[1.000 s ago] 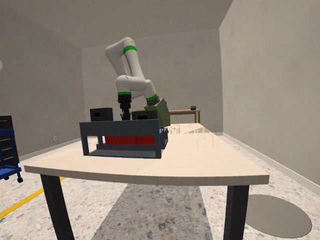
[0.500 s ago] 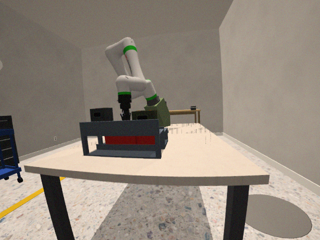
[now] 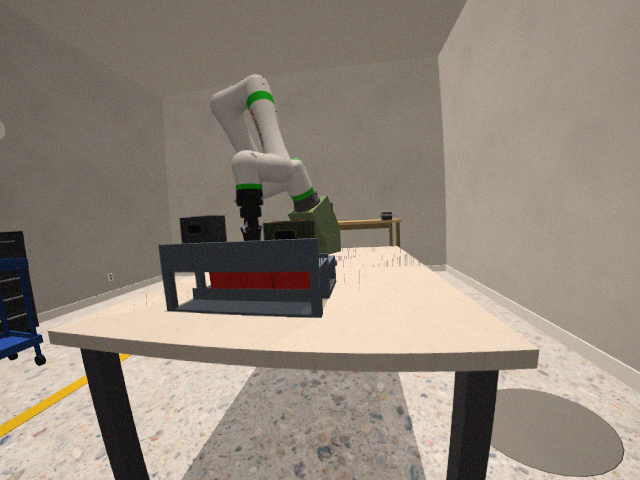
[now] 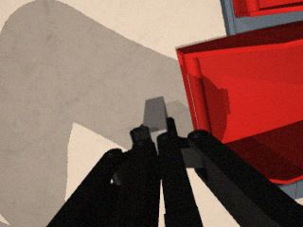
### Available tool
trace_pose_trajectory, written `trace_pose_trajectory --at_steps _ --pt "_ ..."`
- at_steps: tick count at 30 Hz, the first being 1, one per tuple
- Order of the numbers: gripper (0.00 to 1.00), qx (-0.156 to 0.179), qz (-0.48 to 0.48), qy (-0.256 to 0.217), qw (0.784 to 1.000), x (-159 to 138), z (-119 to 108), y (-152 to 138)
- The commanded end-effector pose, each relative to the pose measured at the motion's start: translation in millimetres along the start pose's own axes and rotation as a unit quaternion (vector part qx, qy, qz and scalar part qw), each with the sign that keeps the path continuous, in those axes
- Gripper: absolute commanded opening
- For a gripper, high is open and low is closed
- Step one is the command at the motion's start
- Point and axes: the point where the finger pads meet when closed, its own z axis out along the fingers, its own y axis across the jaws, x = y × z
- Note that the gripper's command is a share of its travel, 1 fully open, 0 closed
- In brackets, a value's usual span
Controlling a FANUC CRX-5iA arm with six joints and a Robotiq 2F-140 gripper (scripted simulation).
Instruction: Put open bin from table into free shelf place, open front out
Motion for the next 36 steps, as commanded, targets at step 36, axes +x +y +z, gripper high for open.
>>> trace_pose_trajectory --at_steps 36 --pt "0.0 0.0 0.0 0.0 1.0 0 0 17"
